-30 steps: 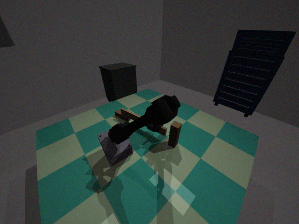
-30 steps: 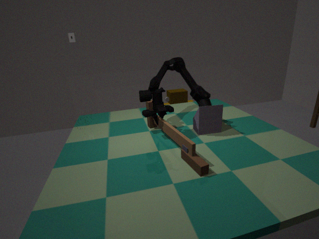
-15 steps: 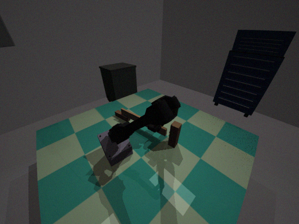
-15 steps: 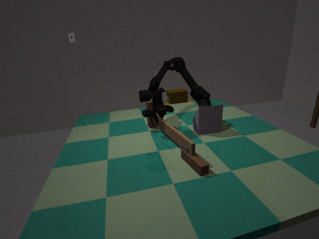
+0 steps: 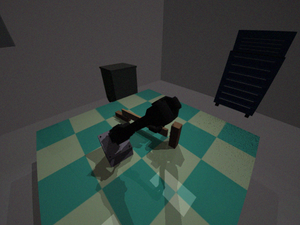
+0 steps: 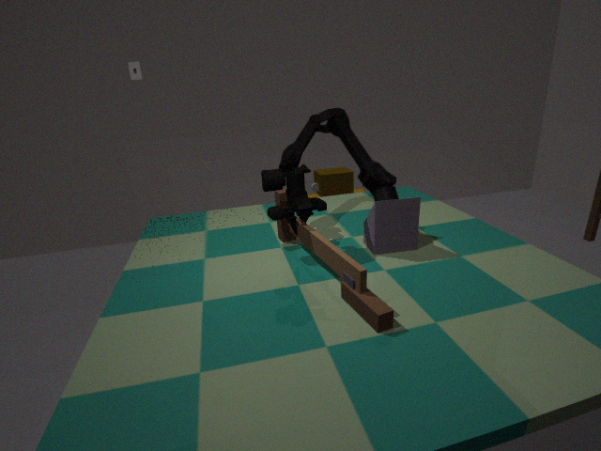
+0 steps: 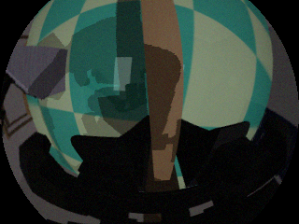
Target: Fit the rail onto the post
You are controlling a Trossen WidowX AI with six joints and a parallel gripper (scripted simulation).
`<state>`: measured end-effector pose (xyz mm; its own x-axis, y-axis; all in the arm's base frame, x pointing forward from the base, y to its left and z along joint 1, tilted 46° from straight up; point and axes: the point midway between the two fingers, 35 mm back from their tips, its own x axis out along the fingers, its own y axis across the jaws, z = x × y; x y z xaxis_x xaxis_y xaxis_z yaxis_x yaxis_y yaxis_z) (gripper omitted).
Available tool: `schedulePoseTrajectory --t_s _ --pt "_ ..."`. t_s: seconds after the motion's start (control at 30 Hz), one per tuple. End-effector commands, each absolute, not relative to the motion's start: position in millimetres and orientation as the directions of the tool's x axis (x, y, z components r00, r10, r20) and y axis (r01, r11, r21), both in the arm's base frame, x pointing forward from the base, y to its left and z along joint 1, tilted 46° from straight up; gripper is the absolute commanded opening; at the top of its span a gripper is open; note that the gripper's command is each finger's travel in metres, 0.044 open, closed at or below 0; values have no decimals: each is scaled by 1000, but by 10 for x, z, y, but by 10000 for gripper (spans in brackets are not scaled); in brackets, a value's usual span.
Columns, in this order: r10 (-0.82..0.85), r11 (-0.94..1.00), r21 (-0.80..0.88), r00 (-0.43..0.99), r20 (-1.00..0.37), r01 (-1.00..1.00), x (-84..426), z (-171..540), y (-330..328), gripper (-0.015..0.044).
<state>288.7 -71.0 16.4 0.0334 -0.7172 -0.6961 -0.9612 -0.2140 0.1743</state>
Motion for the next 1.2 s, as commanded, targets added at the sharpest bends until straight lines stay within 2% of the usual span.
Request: schedulePoseTrajectory --t_s 0.0,1.17 --pt "-718 -217 173 37 -695 -961 2911 191 -715 0" --pt "-719 -217 173 37 -694 -961 2952 263 -790 0"
